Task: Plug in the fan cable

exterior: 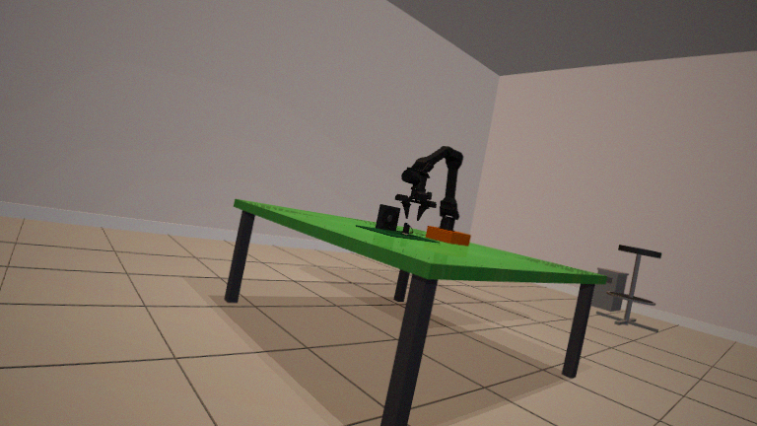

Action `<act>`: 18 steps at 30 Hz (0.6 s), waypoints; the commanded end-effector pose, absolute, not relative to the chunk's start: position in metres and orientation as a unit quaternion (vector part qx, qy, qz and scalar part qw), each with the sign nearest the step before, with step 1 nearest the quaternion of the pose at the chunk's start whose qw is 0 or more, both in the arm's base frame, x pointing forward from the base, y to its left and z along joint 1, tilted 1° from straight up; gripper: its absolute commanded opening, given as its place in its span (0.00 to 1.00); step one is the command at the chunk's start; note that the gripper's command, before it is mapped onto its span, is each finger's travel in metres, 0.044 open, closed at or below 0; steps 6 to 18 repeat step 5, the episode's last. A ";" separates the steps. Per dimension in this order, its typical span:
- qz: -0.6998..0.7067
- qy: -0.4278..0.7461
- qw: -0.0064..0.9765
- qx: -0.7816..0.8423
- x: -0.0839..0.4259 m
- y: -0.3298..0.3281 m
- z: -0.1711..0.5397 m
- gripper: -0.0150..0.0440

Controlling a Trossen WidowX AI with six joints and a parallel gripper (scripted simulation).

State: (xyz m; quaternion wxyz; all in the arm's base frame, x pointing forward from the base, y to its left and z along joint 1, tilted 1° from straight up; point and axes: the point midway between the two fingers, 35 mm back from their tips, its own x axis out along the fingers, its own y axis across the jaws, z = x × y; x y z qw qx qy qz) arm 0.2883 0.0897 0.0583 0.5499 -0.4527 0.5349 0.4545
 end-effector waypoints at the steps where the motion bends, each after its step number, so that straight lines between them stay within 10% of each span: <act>1: 0.459 0.530 0.549 -0.455 0.294 0.146 0.060 0.69; 18: 0.459 0.530 0.549 -0.455 0.294 0.156 0.060 0.69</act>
